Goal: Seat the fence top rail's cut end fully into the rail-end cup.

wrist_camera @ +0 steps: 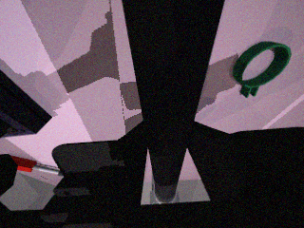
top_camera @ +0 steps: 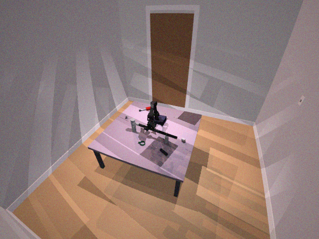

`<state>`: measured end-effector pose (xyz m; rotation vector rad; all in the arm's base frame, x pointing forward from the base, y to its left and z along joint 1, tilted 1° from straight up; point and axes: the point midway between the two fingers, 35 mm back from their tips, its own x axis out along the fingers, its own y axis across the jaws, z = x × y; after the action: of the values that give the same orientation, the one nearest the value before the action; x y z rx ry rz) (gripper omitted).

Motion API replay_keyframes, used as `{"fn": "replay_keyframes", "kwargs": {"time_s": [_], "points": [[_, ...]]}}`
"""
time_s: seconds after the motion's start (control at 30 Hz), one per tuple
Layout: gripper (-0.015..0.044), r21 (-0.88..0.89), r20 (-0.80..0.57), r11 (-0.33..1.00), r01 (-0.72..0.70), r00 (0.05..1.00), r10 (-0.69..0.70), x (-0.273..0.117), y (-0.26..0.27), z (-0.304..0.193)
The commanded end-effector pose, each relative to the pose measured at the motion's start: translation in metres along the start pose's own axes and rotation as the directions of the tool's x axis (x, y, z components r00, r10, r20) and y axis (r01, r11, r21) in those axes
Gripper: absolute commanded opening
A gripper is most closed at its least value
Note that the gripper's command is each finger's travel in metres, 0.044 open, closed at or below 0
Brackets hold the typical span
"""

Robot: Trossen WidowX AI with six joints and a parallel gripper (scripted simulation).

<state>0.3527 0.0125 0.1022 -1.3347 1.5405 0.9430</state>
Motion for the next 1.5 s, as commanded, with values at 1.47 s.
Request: {"fn": "replay_keyframes", "kwargs": {"time_s": [1.47], "points": [[0.0000, 0.004, -0.002, 1.000, -0.001, 1.000, 0.001, 0.0014, 0.0012, -0.0068]]}}
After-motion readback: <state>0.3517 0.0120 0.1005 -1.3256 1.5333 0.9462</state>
